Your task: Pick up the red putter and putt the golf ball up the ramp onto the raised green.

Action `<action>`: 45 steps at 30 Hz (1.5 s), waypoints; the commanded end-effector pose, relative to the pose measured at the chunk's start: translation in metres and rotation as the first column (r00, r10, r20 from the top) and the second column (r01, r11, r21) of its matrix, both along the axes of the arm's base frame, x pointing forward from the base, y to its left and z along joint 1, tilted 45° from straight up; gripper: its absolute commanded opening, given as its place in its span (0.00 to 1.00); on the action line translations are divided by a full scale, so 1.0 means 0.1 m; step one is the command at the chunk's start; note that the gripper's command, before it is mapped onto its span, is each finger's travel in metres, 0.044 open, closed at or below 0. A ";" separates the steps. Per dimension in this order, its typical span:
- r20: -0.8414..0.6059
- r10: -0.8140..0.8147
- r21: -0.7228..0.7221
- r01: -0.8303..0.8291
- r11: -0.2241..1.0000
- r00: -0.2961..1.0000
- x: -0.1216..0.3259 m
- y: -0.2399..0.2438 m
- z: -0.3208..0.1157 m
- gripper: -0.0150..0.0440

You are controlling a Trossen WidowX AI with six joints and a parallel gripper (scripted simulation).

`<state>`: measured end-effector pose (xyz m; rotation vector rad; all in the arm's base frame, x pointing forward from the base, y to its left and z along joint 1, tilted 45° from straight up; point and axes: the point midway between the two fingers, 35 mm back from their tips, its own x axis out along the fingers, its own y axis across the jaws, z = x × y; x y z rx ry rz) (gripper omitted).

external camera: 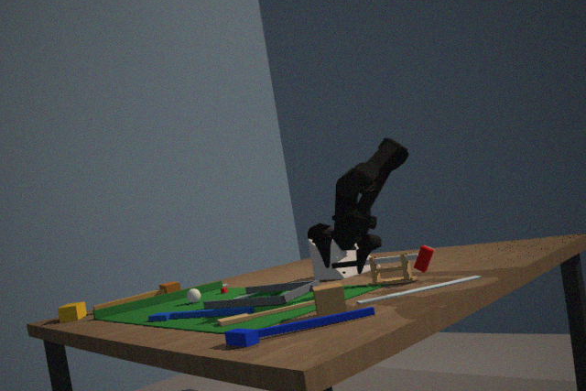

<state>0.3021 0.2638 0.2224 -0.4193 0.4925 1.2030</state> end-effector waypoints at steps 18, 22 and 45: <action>0.162 0.606 0.016 -0.616 0.788 0.779 -0.87 -1.17 -0.58 1.00; 0.162 0.606 0.016 -0.616 0.788 0.779 -0.87 -1.17 -0.57 1.00; 0.164 0.605 0.017 -0.616 0.788 0.779 -0.92 -0.84 -0.90 1.00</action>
